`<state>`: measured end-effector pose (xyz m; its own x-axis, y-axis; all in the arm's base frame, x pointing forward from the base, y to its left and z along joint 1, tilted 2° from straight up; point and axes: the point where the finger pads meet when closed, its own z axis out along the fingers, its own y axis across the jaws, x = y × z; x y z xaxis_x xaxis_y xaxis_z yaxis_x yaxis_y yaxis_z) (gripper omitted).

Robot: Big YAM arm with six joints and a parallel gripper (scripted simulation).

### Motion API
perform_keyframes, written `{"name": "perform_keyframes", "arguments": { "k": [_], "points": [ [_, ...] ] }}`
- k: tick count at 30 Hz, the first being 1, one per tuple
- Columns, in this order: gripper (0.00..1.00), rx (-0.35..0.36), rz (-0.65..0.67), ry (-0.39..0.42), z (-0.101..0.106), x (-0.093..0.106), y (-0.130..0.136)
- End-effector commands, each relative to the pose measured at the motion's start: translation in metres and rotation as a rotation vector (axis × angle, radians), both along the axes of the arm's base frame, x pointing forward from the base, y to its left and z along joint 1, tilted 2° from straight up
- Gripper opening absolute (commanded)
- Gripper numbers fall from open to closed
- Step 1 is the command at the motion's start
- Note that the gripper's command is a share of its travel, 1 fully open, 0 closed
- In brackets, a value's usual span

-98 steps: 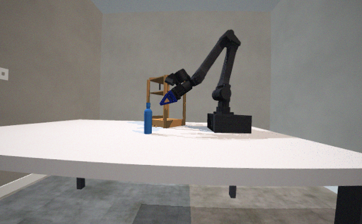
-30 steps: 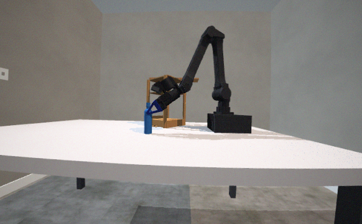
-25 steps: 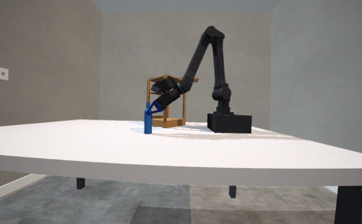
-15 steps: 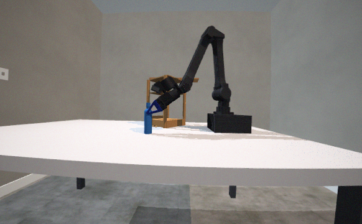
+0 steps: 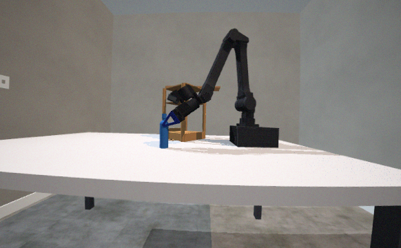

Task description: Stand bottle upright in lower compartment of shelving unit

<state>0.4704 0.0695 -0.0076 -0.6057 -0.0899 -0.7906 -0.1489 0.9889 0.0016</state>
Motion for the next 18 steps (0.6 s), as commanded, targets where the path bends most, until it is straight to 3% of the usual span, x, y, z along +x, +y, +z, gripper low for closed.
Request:
{"name": "perform_keyframes", "arguments": {
  "k": [1, 11, 18],
  "points": [
    [0.26, 0.010, -0.009, -0.064, 0.019, 0.015, -0.001],
    [0.26, 0.010, -0.009, -0.065, 0.024, 0.016, -0.001],
    [0.26, 0.010, -0.008, -0.062, 0.042, 0.020, 0.000]
  ]
}}
